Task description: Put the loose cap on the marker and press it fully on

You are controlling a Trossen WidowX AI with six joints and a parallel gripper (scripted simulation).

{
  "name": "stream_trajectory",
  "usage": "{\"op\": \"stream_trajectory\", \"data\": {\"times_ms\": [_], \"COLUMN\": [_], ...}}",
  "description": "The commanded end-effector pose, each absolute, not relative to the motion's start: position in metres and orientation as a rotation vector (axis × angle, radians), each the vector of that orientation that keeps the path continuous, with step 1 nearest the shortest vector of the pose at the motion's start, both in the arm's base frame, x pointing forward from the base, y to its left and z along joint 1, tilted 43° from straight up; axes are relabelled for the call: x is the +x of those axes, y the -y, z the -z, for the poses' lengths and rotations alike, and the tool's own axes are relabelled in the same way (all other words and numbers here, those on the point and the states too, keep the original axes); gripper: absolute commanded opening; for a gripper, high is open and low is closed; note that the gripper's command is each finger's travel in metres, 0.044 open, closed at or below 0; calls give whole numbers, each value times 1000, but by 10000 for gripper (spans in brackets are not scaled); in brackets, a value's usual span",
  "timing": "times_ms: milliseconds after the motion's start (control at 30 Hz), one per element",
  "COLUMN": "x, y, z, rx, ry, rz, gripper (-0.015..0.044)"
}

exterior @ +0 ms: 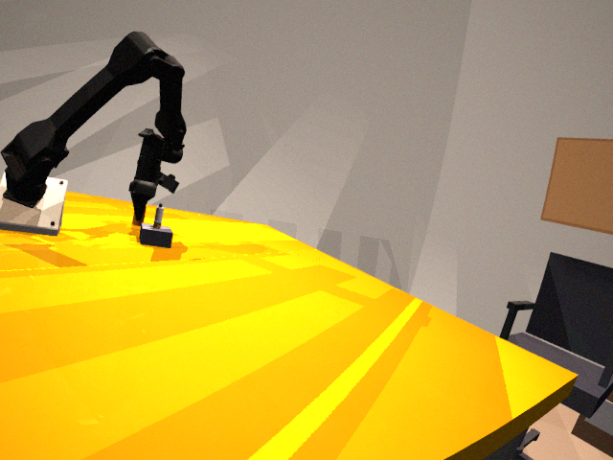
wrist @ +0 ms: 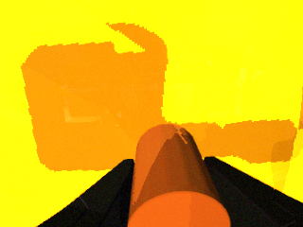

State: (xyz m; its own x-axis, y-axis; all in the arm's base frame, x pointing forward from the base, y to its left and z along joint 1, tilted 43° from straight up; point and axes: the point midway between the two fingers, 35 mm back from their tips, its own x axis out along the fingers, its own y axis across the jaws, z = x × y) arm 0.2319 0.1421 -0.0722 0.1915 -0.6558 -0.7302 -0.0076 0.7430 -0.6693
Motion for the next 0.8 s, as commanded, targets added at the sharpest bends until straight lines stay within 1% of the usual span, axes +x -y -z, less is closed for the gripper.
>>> {"op": "stream_trajectory", "data": {"times_ms": [0, 467, 767], "x": [231, 224, 238], "y": [-155, -174, -165], "z": [61, 37, 4], "rx": [-600, -600, -600], "ry": [-1310, -1310, -1311], "rz": [489, 489, 488], "gripper": [0, 0, 0]}}
